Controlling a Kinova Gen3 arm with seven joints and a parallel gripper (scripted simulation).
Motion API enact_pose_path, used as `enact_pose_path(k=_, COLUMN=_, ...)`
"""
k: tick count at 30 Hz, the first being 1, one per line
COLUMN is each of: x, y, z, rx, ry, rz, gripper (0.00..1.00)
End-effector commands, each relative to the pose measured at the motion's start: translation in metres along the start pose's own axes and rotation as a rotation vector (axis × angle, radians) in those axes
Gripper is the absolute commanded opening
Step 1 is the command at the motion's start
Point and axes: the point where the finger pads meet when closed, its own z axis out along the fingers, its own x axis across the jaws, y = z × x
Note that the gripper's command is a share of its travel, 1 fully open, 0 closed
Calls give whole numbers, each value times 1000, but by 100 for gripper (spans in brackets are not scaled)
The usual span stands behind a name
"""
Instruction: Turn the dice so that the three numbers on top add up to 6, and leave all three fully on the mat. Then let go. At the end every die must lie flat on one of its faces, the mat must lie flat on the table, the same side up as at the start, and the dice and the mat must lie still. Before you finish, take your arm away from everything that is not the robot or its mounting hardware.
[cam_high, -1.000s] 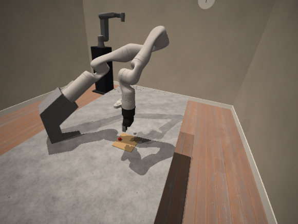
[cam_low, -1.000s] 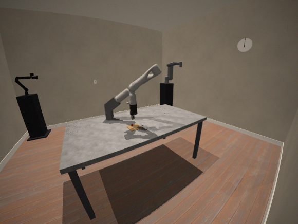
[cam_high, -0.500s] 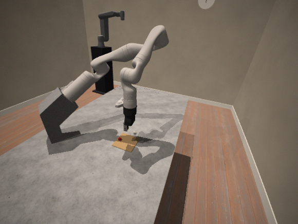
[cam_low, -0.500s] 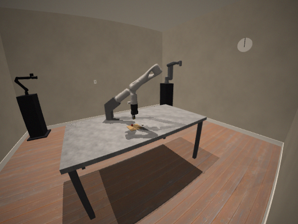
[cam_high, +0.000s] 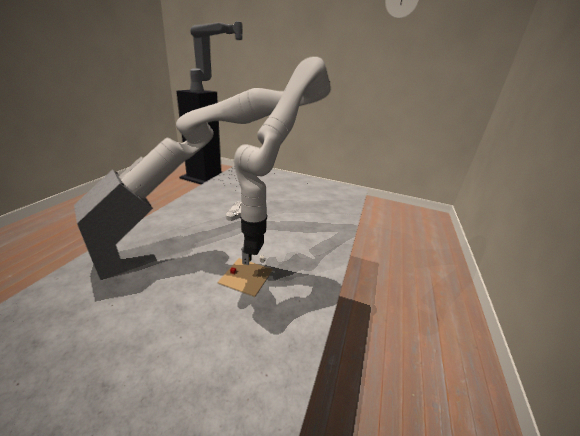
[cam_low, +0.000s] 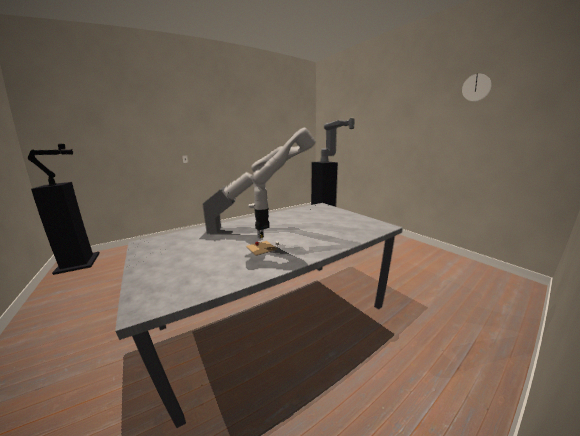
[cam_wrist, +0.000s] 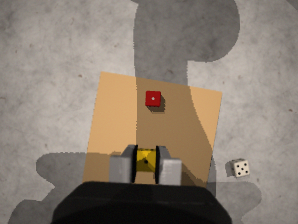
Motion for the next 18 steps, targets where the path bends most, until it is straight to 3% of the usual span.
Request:
enact_pose_path(k=1, x=3, y=-6, z=16, rx=14, ry=11, rz=3, gripper=34)
enact_pose_path(k=10, x=3, y=-6, z=52, rx=14, ry=11, rz=3, gripper=34)
enact_pose_path(k=18, x=3, y=-6, z=59, rx=14, ry=11, rz=3, gripper=34)
